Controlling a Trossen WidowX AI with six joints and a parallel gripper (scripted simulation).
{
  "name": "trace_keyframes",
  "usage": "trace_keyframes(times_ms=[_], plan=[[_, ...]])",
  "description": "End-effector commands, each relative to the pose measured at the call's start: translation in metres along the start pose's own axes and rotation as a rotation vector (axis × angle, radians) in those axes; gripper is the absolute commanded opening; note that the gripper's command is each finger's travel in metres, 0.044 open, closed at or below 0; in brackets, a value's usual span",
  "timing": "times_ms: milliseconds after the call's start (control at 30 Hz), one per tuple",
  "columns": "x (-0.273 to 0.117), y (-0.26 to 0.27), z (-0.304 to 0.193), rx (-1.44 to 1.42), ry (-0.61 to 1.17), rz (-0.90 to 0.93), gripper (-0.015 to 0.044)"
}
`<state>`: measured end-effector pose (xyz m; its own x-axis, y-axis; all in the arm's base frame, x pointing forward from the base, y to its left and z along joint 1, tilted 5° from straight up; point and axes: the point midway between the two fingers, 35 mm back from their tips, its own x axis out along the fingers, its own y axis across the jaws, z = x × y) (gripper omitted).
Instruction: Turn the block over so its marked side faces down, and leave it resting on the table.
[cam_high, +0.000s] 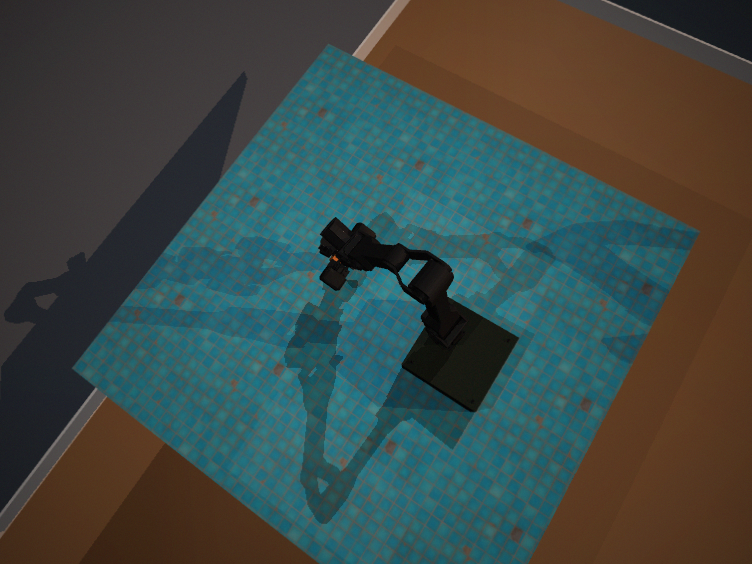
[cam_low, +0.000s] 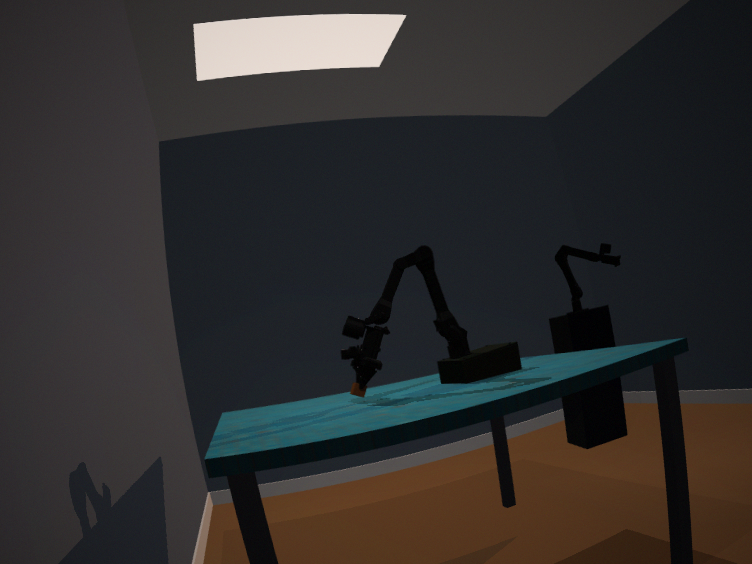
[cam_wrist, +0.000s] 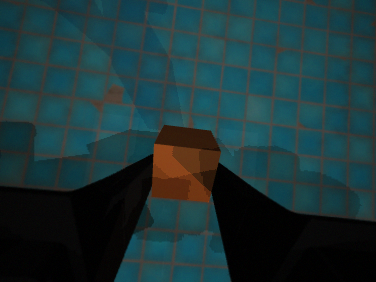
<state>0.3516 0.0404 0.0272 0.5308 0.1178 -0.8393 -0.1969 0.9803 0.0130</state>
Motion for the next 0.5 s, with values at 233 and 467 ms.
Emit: trace_keyframes(times_ms=[233, 467], plan=[[0.004, -0.001, 0.001, 0.004, -0.087, 0.001, 0.0000], [0.021, -0.002, 0.001, 0.006, -0.183, 0.000, 0.0000]])
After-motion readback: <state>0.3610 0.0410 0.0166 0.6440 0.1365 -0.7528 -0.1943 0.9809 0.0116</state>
